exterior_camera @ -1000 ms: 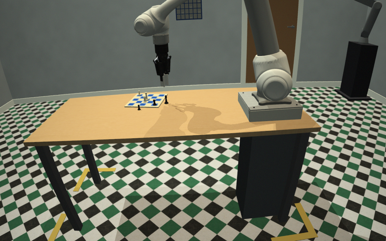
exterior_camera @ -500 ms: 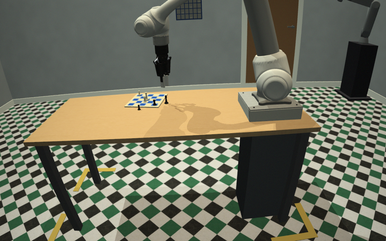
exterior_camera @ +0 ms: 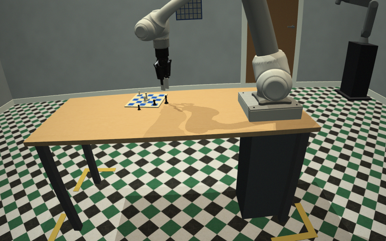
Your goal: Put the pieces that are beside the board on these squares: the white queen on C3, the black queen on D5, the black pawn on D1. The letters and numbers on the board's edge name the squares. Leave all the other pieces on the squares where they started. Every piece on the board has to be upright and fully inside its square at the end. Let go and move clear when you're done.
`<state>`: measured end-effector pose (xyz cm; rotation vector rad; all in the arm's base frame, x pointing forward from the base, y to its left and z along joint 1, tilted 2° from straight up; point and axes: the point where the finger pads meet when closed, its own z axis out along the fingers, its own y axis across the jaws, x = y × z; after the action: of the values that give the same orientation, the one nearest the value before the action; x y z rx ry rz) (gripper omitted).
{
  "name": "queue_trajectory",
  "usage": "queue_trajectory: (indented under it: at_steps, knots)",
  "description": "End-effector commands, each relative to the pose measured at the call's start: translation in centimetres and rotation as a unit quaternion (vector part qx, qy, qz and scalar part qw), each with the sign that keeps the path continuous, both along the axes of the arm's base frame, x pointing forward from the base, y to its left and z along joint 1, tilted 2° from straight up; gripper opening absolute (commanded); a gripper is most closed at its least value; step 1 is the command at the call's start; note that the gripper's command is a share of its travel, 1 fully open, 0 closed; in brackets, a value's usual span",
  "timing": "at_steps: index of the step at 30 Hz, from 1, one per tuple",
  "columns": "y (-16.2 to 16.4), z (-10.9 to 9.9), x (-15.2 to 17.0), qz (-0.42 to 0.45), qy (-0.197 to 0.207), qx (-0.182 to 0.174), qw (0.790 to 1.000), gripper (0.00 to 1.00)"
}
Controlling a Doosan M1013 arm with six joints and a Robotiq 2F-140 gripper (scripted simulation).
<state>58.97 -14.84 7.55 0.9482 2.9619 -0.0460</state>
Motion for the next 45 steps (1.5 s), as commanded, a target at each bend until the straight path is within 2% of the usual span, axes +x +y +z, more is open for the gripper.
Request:
queue_trajectory:
  at_steps: [1,21,45]
  knots:
    - [0.0,-0.5,0.0,0.0,0.0,0.0,1.0,0.25]
    - [-0.1,-2.7,0.0,0.0,0.0,0.0,1.0,0.25]
    - [-0.1,-2.9,0.1,0.0,0.0,0.0,1.0,0.25]
